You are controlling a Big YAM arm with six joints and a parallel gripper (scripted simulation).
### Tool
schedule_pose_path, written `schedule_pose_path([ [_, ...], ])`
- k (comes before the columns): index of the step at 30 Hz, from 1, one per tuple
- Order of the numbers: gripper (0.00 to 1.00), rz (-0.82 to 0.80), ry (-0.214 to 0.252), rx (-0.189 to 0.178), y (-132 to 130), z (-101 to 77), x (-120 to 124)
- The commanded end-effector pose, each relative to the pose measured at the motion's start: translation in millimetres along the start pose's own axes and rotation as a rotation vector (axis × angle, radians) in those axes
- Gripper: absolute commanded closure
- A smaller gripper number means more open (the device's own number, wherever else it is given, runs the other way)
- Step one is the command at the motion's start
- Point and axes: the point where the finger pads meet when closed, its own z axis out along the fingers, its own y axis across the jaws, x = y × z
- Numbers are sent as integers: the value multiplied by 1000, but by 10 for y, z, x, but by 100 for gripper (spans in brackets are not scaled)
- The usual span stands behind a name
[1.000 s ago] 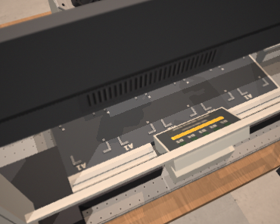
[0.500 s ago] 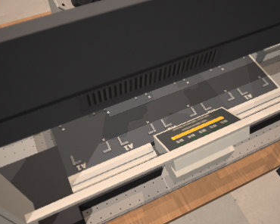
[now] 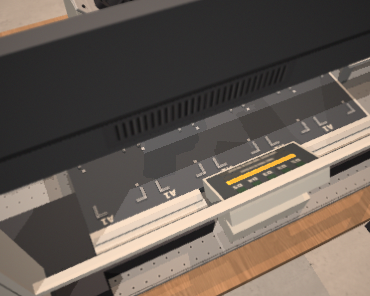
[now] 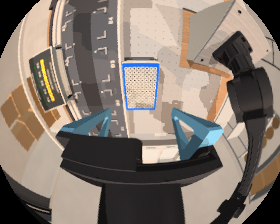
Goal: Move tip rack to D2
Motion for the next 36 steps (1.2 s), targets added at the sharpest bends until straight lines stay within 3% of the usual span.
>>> schedule_pose_path([
  [1,0,-6,-8,-13,36,19,32],
  [36,0,-2,-4,-9,36,528,27],
])
